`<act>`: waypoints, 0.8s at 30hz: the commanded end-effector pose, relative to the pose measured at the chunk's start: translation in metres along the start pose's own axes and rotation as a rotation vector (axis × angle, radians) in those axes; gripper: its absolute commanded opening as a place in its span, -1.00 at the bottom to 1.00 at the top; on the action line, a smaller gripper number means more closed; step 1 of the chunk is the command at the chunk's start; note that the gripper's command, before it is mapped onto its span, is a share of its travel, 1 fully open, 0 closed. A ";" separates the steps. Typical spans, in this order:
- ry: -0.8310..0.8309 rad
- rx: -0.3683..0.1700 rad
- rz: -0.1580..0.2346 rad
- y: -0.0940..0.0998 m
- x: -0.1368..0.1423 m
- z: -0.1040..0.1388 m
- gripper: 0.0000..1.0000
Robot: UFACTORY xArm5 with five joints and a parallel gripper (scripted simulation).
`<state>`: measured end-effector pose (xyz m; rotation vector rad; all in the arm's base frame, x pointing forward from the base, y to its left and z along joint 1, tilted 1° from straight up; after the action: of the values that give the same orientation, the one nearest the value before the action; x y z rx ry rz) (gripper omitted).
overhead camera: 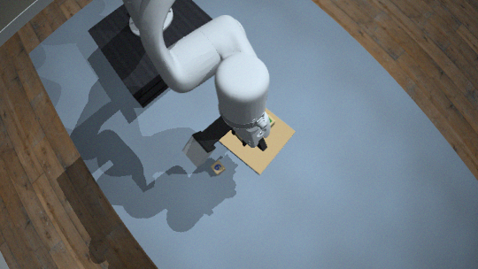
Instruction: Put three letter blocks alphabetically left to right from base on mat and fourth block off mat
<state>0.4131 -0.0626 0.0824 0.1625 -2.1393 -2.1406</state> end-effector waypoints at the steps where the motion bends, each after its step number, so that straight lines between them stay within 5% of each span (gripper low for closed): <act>1: 0.000 0.001 -0.003 -0.013 -0.001 0.000 -0.57; 16: 0.000 0.001 -0.003 -0.071 -0.001 -0.001 -0.57; 24: 0.000 0.001 -0.003 -0.082 -0.001 -0.001 -0.57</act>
<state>0.4126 -0.0627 0.0023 0.1612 -2.1384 -2.1403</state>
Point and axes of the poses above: the point where the finger pads meet when closed, its own y axis back along the fingers, its own x axis across the jaws, z = x × y, the point moved 6 cm from there along y, back along the fingers, and after that the axes turned 12 degrees about y, right-handed, at the moved point
